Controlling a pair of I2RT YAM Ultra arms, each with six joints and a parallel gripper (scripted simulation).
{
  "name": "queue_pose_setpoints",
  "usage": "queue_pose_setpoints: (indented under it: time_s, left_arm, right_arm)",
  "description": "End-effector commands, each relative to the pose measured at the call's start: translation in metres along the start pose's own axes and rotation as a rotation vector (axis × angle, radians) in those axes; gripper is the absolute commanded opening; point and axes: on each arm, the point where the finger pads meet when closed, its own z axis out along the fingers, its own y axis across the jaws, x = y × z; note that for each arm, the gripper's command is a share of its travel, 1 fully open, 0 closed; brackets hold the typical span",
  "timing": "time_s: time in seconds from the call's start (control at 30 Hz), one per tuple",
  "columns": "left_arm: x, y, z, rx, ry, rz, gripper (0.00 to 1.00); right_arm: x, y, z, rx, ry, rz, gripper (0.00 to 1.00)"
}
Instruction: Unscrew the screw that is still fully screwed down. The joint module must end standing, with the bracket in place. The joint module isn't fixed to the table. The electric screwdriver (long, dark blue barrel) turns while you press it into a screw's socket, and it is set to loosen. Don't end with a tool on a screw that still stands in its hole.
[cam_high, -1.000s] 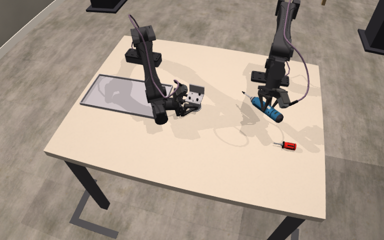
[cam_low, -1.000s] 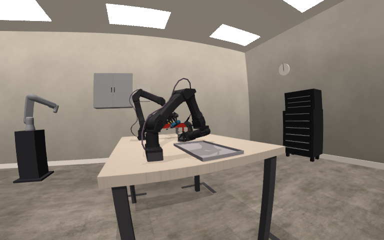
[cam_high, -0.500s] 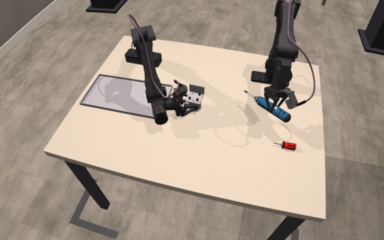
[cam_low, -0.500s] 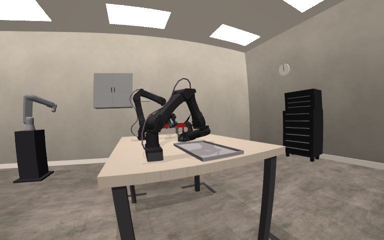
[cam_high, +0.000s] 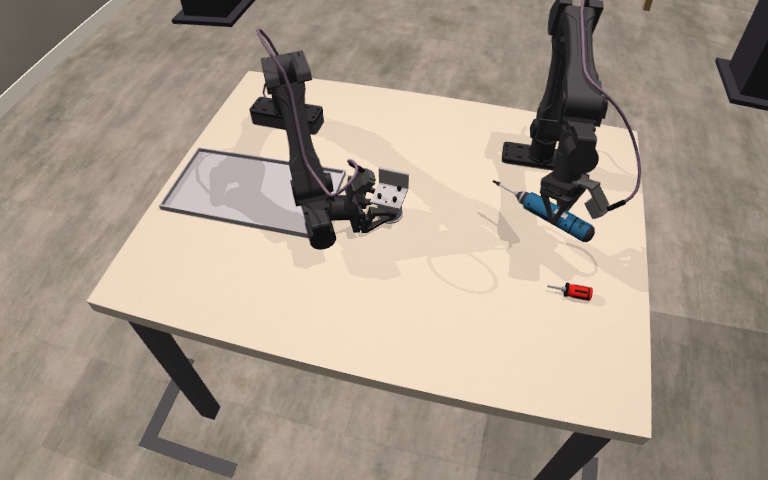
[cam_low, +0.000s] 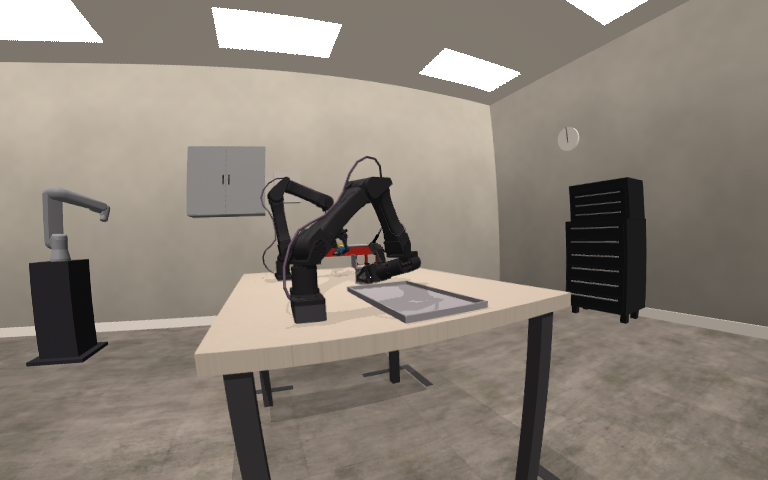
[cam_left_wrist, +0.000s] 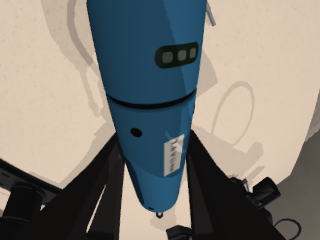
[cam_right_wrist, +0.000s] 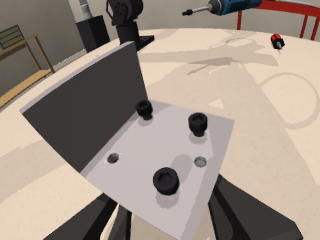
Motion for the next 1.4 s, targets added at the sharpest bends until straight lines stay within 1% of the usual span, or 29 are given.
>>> queue_pose_setpoints:
  time_s: [0.0, 0.03, 0.13, 0.17, 0.3, 0.4, 0.5, 0.67, 0.7, 0.73, 0.87, 0.97, 1.1, 1.27, 1.3, 1.37]
  left_arm:
    - [-0.013, 0.0, -0.014, -0.003, -0.015, -0.077, 0.42]
    - [-0.013, 0.004, -0.011, -0.025, -0.002, -0.093, 0.42]
    - [-0.016, 0.012, -0.011, -0.056, 0.011, -0.14, 0.42]
    - [-0.018, 0.01, -0.02, -0.027, -0.009, -0.139, 0.42]
    - [-0.016, 0.008, -0.02, -0.024, -0.006, -0.131, 0.42]
    - [-0.018, 0.021, -0.012, -0.087, 0.022, -0.187, 0.42]
    - [-0.021, 0.028, -0.018, -0.105, 0.024, -0.234, 0.42]
    - [-0.023, 0.044, -0.016, -0.169, 0.053, -0.314, 0.42]
    - [-0.024, 0.046, -0.018, -0.173, 0.053, -0.33, 0.42]
    - [-0.026, 0.044, -0.025, -0.149, 0.037, -0.329, 0.42]
    - [-0.024, 0.042, -0.025, -0.147, 0.04, -0.323, 0.42]
    - [-0.025, 0.054, -0.019, -0.209, 0.07, -0.378, 0.42]
    - [-0.027, 0.064, -0.026, -0.237, 0.075, -0.442, 0.42]
    - [-0.027, 0.079, -0.027, -0.297, 0.101, -0.522, 0.42]
    - [-0.029, 0.077, -0.034, -0.272, 0.084, -0.521, 0.42]
    - [-0.028, 0.075, -0.035, -0.269, 0.085, -0.516, 0.42]
  right_arm:
    - [-0.012, -0.005, 0.002, -0.009, -0.031, -0.026, 0.59]
    - [-0.012, -0.005, 0.002, -0.009, -0.031, -0.026, 0.59]
    - [-0.012, -0.005, 0.002, -0.009, -0.031, -0.026, 0.59]
    - [-0.012, -0.005, 0.002, -0.009, -0.031, -0.026, 0.59]
    - [-0.012, -0.005, 0.002, -0.009, -0.031, -0.026, 0.59]
    - [-0.012, -0.005, 0.002, -0.009, -0.031, -0.026, 0.59]
    - [-0.012, -0.005, 0.002, -0.009, -0.031, -0.026, 0.59]
    - [-0.012, -0.005, 0.002, -0.009, -0.031, -0.026, 0.59]
    - [-0.012, -0.005, 0.002, -0.009, -0.031, -0.026, 0.59]
    - [-0.012, -0.005, 0.002, -0.009, -0.031, -0.026, 0.59]
    - [-0.012, -0.005, 0.002, -0.009, -0.031, -0.026, 0.59]
    - [-0.012, -0.005, 0.002, -0.009, -0.031, -0.026, 0.59]
    - [-0.012, -0.005, 0.002, -0.009, -0.031, -0.026, 0.59]
    - [-0.012, -0.005, 0.002, -0.009, -0.031, -0.026, 0.59]
    - [-0.012, -0.005, 0.002, -0.009, -0.031, -0.026, 0.59]
    - [-0.012, -0.005, 0.002, -0.009, -0.031, -0.026, 0.59]
